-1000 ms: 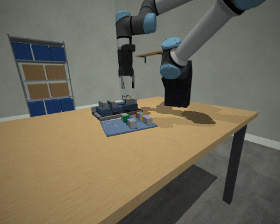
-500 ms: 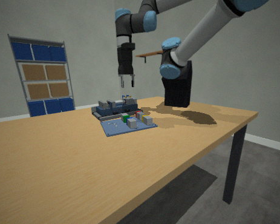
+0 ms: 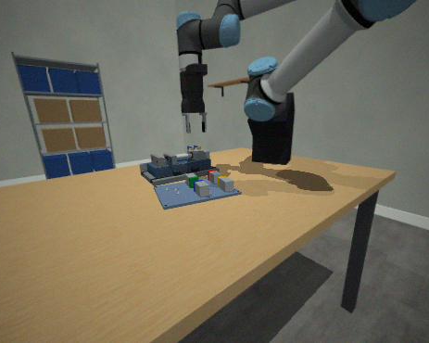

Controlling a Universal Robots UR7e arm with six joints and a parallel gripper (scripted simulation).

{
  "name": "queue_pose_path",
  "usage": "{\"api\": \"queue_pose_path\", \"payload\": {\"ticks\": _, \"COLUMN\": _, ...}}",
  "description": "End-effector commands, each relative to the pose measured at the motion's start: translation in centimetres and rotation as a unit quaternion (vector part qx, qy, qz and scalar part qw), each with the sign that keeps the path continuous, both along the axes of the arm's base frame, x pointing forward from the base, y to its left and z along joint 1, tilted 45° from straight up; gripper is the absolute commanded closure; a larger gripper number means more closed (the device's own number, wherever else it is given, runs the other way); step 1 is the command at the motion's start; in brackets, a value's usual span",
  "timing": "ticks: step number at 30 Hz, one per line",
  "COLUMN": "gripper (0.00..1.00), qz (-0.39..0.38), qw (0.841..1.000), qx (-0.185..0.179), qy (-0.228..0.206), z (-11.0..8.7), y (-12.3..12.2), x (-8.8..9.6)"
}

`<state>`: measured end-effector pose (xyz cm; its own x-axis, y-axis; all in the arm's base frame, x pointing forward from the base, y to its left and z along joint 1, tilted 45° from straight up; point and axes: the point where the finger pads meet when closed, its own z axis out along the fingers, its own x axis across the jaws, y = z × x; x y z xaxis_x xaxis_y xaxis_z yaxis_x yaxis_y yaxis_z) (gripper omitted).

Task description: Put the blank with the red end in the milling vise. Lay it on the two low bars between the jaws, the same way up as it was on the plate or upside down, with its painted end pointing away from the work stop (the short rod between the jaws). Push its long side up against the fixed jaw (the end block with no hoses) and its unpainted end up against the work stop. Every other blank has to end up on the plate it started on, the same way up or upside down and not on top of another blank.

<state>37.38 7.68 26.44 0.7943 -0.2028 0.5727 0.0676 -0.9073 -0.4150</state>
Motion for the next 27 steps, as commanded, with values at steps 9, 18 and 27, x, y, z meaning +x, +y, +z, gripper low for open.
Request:
{"api": "queue_pose_path", "payload": {"ticks": 9, "gripper": 0.0, "qz": 0.0, "qw": 1.0, "qx": 0.0, "qy": 0.0, "z": 0.2, "y": -0.1, "x": -0.1}}
{"api": "queue_pose_path", "payload": {"ticks": 18, "gripper": 0.0, "qz": 0.0, "qw": 1.0, "qx": -0.001, "qy": -0.002, "z": 0.4, "y": -0.2, "x": -0.2}}
{"api": "queue_pose_path", "payload": {"ticks": 27, "gripper": 0.0, "qz": 0.0, "qw": 1.0, "qx": 0.0, "qy": -0.001, "z": -0.4, "y": -1.5, "x": -0.4}}
